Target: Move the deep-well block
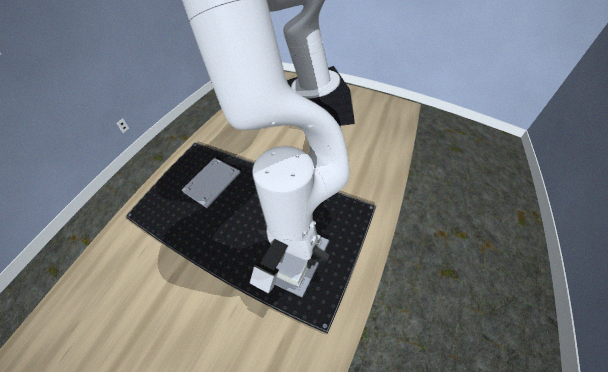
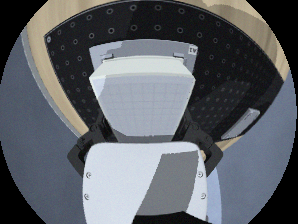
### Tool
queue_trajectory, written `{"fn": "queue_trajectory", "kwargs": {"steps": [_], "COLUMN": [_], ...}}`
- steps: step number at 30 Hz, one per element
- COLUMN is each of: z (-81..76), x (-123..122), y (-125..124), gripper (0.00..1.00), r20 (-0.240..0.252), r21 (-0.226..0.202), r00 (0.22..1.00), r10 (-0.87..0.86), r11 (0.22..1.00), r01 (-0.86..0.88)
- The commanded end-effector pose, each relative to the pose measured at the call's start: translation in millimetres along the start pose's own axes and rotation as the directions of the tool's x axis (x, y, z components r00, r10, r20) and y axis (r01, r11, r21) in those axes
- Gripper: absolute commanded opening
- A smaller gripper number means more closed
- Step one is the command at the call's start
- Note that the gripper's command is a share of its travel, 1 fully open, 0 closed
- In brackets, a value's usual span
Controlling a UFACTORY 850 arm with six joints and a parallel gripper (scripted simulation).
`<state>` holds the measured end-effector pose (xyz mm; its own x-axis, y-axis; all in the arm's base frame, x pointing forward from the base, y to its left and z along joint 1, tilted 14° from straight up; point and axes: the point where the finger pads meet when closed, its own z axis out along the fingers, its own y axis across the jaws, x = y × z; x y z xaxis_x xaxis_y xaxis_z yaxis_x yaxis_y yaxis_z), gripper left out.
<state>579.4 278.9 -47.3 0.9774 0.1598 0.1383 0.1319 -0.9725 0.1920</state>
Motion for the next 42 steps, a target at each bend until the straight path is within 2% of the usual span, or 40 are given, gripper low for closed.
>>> {"fn": "queue_trajectory", "kwargs": {"steps": [1,9,10,42], "z": [-0.8,-0.8,-1.1,-1.1], "x": [1.0,1.0,1.0,0.9], "y": [-0.4,-0.4,-0.4,-0.3], "gripper": [1.0,1.0,0.0,0.0], "r20": [-0.002,-0.002,-0.002,-0.002], "r21": [0.001,0.001,0.001,0.001], "r00": [1.0,1.0,1.0,1.0], "r10": [0.0,0.0,0.0,0.0], "r11": [1.0,1.0,1.0,1.0], "r01": [0.0,0.0,0.0,0.0]}}
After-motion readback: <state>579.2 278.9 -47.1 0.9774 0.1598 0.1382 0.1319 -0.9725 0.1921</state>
